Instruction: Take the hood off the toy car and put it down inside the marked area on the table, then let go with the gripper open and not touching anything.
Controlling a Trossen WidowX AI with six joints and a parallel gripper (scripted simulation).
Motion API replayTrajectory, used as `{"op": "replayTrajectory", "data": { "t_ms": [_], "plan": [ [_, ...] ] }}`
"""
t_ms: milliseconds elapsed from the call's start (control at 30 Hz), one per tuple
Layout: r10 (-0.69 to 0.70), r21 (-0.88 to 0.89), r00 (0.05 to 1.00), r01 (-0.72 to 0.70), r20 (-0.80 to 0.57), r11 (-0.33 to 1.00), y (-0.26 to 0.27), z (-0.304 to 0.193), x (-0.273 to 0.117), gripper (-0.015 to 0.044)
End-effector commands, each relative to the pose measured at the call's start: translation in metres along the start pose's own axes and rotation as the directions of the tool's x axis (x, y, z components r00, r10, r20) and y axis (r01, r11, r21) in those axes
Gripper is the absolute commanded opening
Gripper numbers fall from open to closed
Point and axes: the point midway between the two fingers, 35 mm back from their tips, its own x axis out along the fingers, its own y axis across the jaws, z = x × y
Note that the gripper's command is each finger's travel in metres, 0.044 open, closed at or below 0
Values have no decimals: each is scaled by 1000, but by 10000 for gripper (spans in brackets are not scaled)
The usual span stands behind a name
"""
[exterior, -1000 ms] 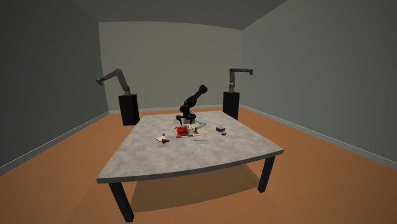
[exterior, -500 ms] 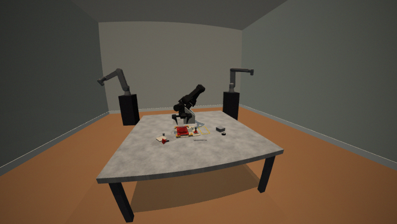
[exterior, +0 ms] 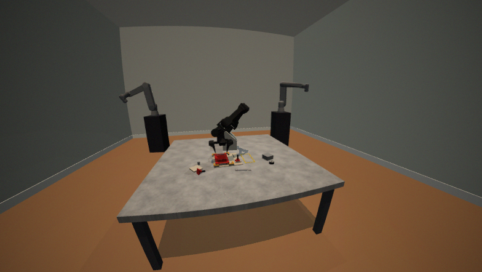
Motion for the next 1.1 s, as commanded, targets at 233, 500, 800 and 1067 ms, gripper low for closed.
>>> {"op": "replayTrajectory", "data": {
  "t_ms": [233,500,800,1067],
  "plan": [
    [5,6,1000,-5,1,1000,0,-1,9,440],
    [5,6,1000,-5,1,1000,1,-1,16,440],
    [6,6,1000,-6,1,1000,1,-1,24,440],
    [7,6,1000,-7,1,1000,1,-1,31,440]
  ]
}}
